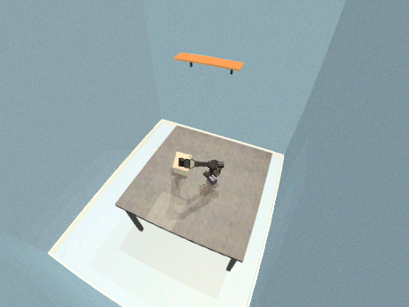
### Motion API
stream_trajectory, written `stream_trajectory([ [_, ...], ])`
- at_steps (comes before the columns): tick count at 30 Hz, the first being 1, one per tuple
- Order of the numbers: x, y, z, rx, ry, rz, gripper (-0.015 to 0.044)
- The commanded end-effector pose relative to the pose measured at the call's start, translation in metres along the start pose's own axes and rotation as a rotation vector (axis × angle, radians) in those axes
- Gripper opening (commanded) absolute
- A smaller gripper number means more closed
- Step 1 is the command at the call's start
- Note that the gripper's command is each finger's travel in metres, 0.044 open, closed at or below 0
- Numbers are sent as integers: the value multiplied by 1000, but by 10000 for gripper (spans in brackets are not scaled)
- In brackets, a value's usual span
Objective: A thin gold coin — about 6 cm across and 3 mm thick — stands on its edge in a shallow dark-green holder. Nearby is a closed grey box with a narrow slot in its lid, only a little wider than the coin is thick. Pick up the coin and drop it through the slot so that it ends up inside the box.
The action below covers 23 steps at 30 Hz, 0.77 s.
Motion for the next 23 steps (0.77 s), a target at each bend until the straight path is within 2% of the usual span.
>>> stream_trajectory([
  [1,-4,0,0,1,0,0,213],
  [7,-20,0,0,0,0,1,371],
  [10,-50,2,-1,-6,7,2,440],
  [23,-59,2,-2,-7,10,1,440],
])
Point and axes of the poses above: the point midway between the two fingers, 35 mm back from their tips, its own x axis out along the fingers, its own z axis across the jaws, y = z × x, the point moved 7 cm from there along -x, back along the fingers, and after that the axes turned 7 degrees about x, right-handed, at the moved point
